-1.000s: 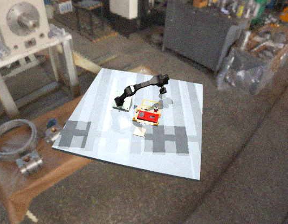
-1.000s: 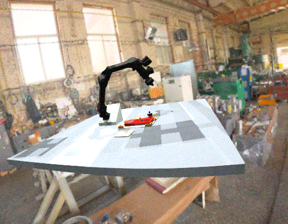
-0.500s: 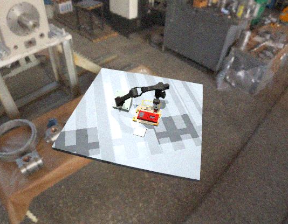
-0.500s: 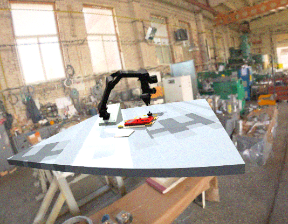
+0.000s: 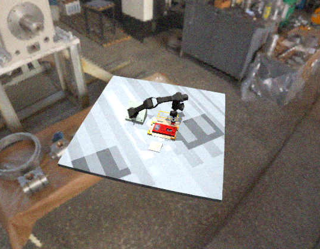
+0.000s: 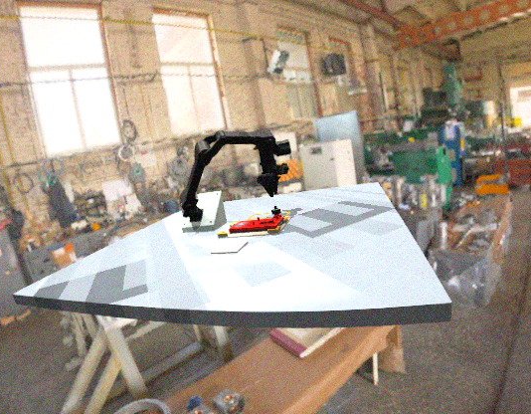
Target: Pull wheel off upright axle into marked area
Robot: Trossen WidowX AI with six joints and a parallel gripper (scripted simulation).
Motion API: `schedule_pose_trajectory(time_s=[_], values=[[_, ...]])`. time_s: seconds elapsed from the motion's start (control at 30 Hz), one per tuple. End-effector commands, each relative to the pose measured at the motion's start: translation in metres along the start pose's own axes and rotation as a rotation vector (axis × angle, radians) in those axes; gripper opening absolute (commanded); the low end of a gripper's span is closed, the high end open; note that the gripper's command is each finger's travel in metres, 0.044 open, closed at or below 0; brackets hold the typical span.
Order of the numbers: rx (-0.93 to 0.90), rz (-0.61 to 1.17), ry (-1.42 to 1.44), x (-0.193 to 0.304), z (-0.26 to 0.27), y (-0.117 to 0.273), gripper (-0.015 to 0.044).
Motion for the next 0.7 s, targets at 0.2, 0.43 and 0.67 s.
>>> schedule_pose_trajectory(time_s=[0.2,0.43,0.67], values=[[0.009,0.001,0.008,0.0,-0.002,-0.06,0.03],[0.01,0.001,0.008,0.002,-0.003,-0.07,0.03],[0.007,0.008,-0.003,0.001,-0.003,-0.067,0.0182]])
Point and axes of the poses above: the point midway between the two fingers, 35 mm back from their tips, its own y axis back along the fingers, its own z axis across the jaws, x = y × z, the point moved 2 cm from there along y, back along the fingers, and after that the axes turned 9 degrees about -y, right-handed, at the moved point
